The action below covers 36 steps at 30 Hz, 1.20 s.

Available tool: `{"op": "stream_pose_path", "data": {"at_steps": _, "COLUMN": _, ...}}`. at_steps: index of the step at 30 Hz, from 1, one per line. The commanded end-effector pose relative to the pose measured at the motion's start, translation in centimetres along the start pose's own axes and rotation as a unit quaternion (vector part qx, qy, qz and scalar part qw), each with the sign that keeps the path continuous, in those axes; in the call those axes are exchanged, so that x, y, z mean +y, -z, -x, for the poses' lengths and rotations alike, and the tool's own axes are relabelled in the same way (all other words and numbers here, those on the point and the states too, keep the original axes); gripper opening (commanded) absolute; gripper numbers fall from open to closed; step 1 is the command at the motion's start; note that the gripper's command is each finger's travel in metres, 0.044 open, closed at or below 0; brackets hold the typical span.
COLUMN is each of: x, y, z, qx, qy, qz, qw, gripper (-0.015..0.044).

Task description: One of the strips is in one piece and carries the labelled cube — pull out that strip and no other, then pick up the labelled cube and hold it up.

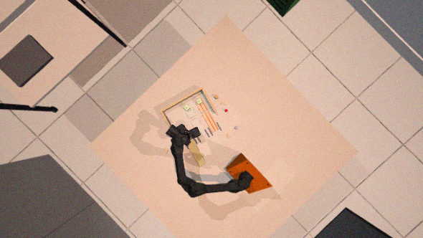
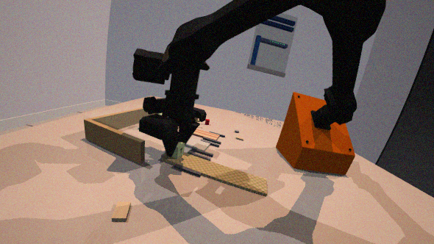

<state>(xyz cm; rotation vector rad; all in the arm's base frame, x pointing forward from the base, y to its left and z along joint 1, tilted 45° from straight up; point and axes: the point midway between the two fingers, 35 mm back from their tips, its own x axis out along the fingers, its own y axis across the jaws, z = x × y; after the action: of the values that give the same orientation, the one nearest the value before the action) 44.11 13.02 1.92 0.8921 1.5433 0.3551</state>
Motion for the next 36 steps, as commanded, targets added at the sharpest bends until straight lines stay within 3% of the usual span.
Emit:
{"op": "stream_pose_path", "data": {"at_steps": 1, "x": 0.0, "y": 0.0, "z": 0.0, "qx": 0.0, "qy": 0.0, "qz": 0.0, "qw": 1.0, "gripper": 0.0171}}
{"op": "stream_pose_path", "data": {"at_steps": 9, "x": 0.0, "y": 0.0, "z": 0.0, "qx": 0.0, "qy": 0.0, "qz": 0.0, "qw": 1.0, "gripper": 0.0098}}
{"op": "stream_pose_path", "data": {"at_steps": 13, "x": -0.1, "y": 0.1, "z": 0.2, "qx": 0.0, "qy": 0.0, "qz": 0.0, "qw": 1.0, "gripper": 0.0}}
{"op": "stream_pose_path", "data": {"at_steps": 36, "x": -3.8, "y": 5.6, "z": 4.3, "qx": 0.001, "qy": 0.002, "qz": -0.004, "qw": 1.0, "gripper": 0.0}}
